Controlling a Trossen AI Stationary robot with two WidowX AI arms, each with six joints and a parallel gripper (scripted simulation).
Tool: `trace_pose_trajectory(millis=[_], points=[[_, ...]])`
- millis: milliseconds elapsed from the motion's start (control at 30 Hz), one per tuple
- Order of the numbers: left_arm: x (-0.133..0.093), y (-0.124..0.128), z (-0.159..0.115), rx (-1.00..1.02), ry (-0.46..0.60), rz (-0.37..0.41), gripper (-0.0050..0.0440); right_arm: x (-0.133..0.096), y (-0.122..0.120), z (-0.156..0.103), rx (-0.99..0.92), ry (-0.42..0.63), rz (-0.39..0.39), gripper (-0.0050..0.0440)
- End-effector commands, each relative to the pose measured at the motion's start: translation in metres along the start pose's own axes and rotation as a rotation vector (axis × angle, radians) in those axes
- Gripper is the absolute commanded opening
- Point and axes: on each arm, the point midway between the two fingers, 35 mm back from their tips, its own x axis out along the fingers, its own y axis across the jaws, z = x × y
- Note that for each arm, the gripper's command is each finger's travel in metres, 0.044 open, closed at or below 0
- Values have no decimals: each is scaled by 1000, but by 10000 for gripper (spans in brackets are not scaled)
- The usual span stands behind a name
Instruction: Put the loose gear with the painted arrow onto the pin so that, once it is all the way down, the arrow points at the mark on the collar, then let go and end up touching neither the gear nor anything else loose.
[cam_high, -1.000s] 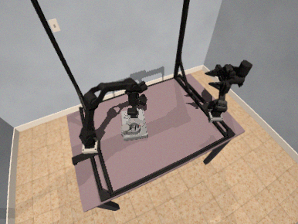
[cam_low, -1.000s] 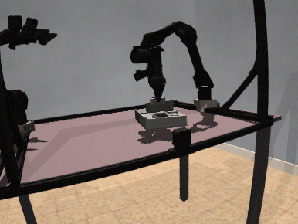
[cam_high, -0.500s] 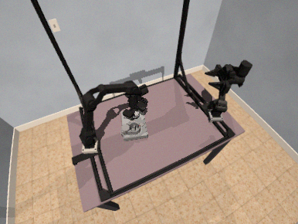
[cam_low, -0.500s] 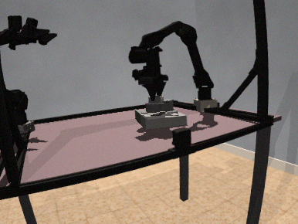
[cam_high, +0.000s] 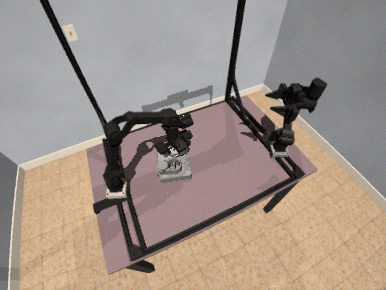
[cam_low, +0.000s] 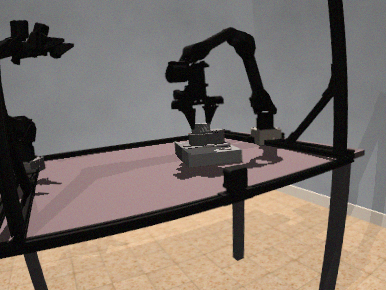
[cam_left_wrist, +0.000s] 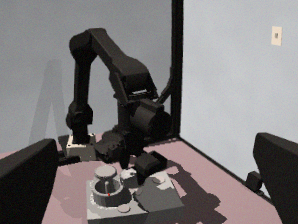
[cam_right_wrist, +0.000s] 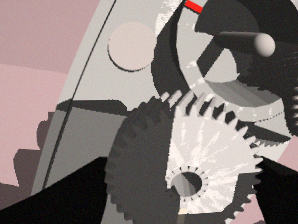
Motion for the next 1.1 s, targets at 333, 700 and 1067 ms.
trace_pose_trajectory(millis=[333,700,1067], points=[[0,0,0,3,0,0,400,-10,-12,20,427,4,34,0],[0,0,0,3,0,0,400,-9,-25,35,775,10,33,0],[0,0,0,3,0,0,400,-7,-36,48,1088,16,32,0]])
